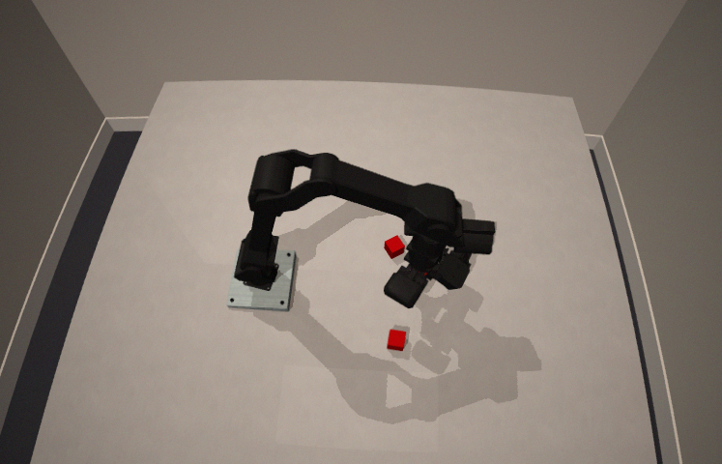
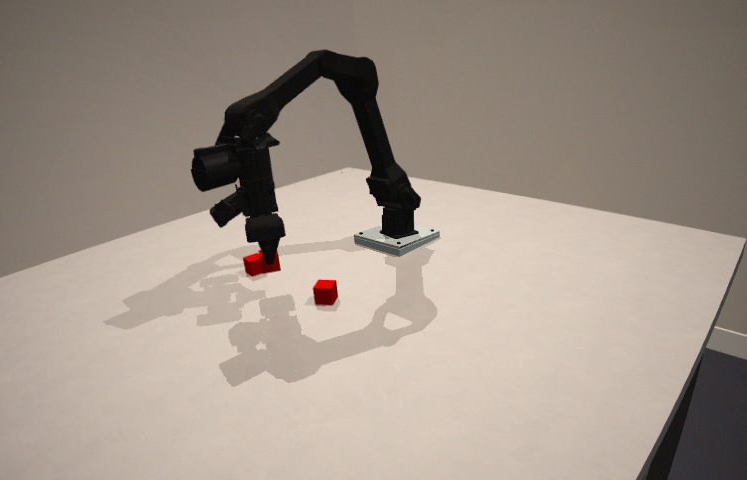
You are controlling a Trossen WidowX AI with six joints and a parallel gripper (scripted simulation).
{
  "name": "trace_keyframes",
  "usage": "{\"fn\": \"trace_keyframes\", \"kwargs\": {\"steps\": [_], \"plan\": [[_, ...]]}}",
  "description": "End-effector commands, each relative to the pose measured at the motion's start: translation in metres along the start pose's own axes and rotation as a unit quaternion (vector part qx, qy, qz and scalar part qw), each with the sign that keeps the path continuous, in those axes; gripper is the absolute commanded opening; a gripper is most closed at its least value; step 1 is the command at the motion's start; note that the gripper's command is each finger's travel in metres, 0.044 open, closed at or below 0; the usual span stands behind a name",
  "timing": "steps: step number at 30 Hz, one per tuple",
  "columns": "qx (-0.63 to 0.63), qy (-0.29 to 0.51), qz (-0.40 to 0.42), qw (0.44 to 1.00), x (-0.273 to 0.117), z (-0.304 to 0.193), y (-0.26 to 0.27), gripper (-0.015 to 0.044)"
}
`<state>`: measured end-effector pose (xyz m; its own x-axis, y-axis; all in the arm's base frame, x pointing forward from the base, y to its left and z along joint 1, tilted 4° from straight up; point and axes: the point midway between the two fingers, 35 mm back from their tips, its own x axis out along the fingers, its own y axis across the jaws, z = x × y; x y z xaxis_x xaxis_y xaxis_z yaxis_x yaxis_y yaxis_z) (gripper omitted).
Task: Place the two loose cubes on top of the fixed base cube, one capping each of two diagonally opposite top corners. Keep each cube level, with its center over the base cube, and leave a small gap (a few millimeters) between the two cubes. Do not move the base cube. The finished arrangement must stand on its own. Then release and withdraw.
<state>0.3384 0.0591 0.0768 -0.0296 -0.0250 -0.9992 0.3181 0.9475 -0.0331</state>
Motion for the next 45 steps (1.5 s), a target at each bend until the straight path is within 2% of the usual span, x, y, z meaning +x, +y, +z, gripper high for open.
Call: {"fn": "trace_keyframes", "kwargs": {"steps": [1,15,45], "plan": [[-0.002,-0.005,0.004,1.000,-0.017,0.001,0.001,0.0105],[-0.002,-0.005,0.004,1.000,-0.056,-0.004,-0.002,0.0105],[-0.109,-0.003,0.007,0.994,-0.018,-0.058,0.057,0.0105]]}}
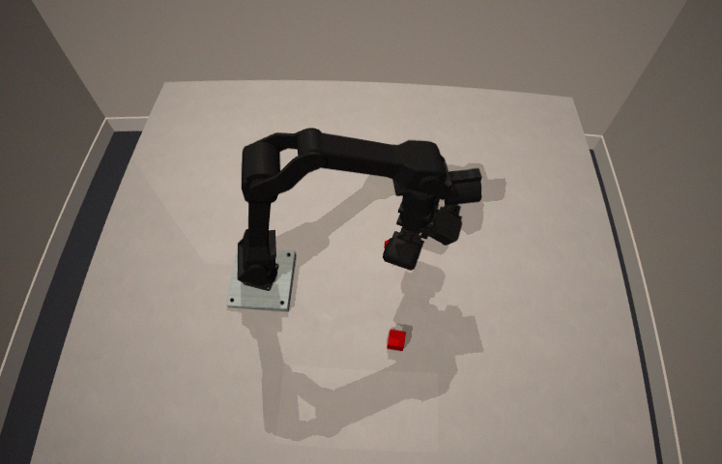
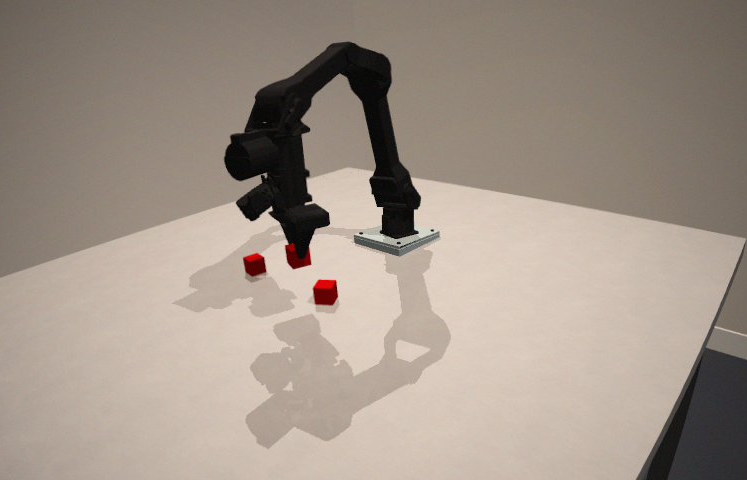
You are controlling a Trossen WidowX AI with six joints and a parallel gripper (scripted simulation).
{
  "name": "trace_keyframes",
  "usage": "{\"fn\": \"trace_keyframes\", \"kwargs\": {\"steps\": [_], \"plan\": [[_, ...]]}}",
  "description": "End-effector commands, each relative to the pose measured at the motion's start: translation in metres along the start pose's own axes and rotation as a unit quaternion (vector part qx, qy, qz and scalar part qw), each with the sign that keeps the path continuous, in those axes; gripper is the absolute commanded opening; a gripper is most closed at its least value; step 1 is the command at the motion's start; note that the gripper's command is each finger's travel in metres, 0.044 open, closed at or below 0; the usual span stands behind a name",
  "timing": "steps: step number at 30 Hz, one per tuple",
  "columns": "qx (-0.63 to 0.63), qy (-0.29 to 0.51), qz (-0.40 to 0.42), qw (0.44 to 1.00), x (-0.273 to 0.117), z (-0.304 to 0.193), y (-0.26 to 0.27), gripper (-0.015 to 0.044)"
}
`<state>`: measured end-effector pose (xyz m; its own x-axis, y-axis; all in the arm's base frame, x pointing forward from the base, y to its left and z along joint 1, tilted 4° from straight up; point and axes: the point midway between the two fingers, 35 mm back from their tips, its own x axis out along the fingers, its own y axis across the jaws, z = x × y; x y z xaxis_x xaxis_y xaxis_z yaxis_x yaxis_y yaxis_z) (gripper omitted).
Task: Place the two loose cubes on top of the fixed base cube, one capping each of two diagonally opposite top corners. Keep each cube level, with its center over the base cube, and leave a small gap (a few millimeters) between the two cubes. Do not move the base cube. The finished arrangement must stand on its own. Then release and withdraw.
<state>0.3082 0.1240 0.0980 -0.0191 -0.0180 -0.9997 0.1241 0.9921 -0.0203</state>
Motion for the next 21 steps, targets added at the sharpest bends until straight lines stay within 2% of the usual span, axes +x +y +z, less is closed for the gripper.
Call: {"fn": "trace_keyframes", "kwargs": {"steps": [1,21], "plan": [[-0.013,0.001,0.002,1.000,0.005,-0.009,0.009,0.0105],[-0.027,0.002,0.003,1.000,0.017,-0.017,0.019,0.0105]]}}
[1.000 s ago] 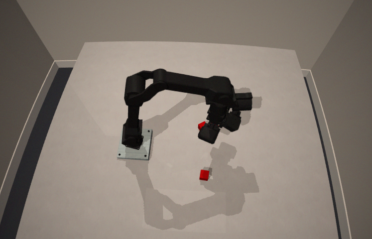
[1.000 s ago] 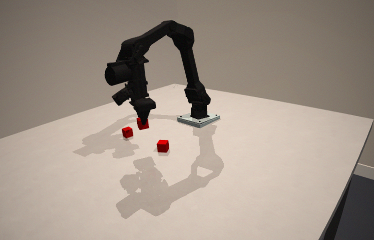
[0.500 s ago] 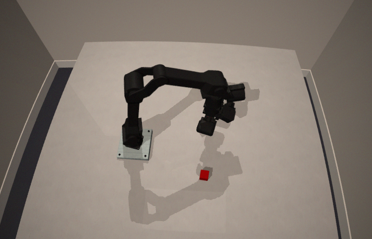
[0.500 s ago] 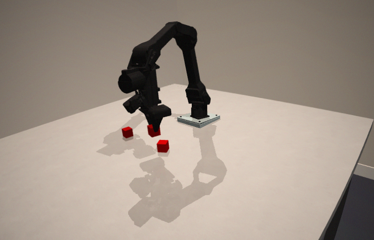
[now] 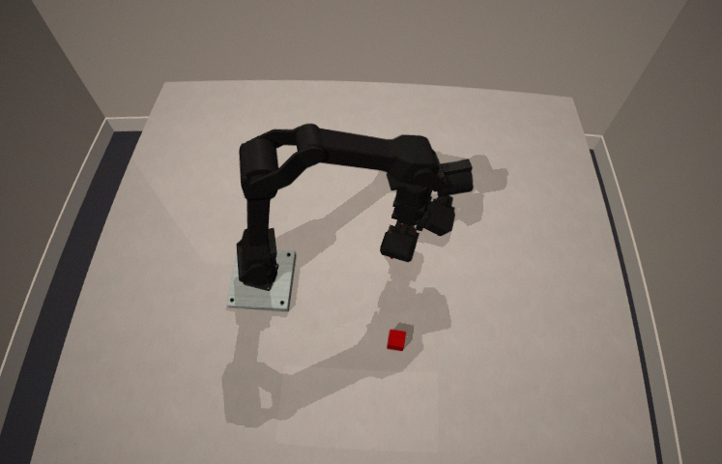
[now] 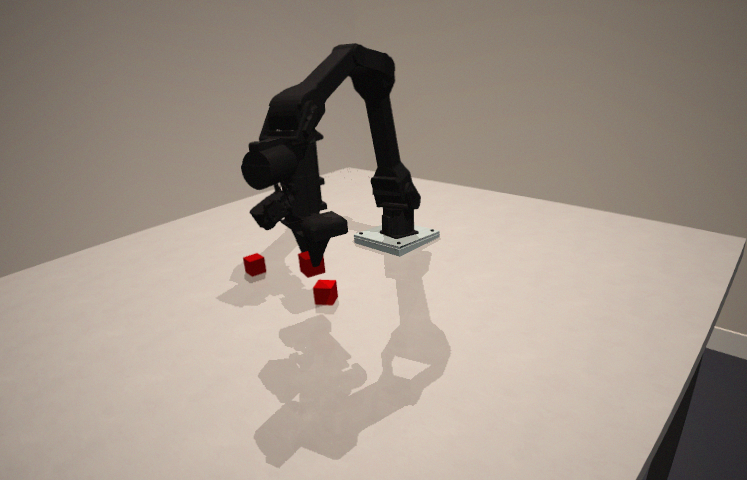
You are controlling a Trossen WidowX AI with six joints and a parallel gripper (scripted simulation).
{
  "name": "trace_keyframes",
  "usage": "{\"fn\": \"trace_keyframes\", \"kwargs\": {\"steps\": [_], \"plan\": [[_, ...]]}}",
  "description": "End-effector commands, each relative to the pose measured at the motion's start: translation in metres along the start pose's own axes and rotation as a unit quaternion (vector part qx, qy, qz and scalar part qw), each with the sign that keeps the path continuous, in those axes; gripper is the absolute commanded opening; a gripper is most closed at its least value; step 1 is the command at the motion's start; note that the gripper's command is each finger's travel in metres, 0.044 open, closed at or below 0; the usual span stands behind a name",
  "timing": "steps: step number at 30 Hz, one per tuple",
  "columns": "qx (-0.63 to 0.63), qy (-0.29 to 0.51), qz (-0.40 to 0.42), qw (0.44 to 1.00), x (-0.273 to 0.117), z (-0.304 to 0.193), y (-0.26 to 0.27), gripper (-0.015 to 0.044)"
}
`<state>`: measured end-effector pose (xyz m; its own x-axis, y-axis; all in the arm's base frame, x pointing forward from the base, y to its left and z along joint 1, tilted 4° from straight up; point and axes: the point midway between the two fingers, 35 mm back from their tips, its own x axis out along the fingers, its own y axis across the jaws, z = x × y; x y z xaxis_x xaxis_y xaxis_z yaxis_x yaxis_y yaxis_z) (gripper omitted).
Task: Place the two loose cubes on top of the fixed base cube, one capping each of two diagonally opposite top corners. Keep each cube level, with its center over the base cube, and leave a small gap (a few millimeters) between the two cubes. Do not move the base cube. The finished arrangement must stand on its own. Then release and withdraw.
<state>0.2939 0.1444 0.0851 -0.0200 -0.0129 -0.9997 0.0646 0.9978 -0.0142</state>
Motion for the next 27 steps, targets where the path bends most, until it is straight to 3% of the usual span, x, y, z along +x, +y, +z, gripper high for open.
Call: {"fn": "trace_keyframes", "kwargs": {"steps": [1,27], "plan": [[0.003,0.001,0.001,1.000,0.006,-0.001,0.000,0.0105],[0.003,0.001,0.001,1.000,0.027,-0.001,0.001,0.0105]]}}
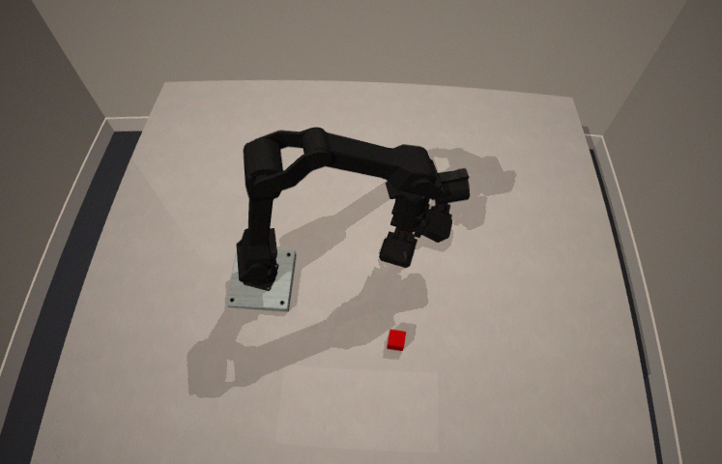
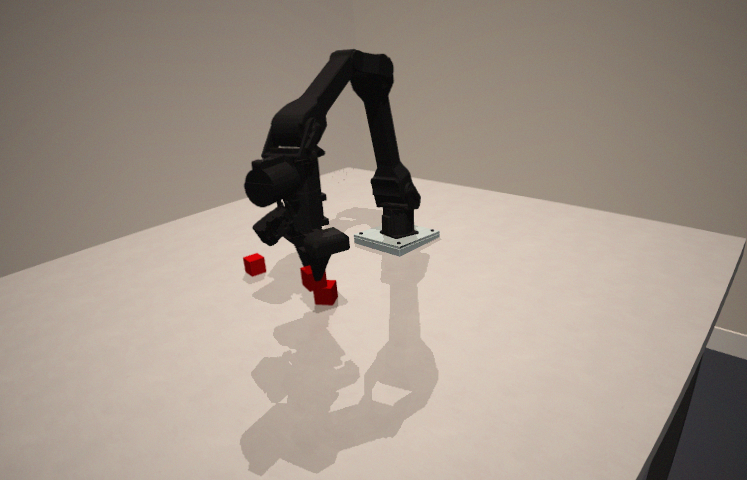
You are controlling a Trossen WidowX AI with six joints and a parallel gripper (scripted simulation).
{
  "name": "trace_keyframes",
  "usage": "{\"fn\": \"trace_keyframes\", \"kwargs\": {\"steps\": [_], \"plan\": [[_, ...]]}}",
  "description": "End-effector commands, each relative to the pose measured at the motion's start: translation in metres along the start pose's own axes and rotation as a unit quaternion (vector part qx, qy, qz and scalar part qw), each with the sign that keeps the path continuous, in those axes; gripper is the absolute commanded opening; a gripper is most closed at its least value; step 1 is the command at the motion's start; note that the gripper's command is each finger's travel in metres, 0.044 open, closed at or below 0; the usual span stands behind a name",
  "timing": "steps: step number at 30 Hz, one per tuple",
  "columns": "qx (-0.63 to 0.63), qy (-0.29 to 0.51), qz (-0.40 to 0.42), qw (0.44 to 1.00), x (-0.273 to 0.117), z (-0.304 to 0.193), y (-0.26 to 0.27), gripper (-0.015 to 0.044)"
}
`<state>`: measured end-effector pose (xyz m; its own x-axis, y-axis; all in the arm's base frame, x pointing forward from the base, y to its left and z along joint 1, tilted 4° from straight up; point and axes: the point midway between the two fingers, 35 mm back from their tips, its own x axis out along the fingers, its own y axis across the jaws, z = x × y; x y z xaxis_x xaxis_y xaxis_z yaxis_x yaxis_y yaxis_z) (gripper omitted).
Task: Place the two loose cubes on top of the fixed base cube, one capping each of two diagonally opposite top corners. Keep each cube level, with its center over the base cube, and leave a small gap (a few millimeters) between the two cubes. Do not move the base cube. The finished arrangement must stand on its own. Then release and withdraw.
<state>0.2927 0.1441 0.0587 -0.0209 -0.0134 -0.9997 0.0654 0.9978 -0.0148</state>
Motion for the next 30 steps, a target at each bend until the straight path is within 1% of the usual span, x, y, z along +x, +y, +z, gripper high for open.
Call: {"fn": "trace_keyframes", "kwargs": {"steps": [1,11,15,20,30], "plan": [[0.003,0.001,0.001,1.000,0.001,0.000,0.001,0.0105],[0.003,0.001,0.001,1.000,0.001,0.000,0.001,0.0105],[0.003,0.001,0.001,1.000,0.001,0.000,0.001,0.0205],[0.003,0.001,0.001,1.000,0.001,0.000,0.001,0.0205],[0.000,0.000,0.000,1.000,-0.016,0.000,0.000,0.0205]]}}
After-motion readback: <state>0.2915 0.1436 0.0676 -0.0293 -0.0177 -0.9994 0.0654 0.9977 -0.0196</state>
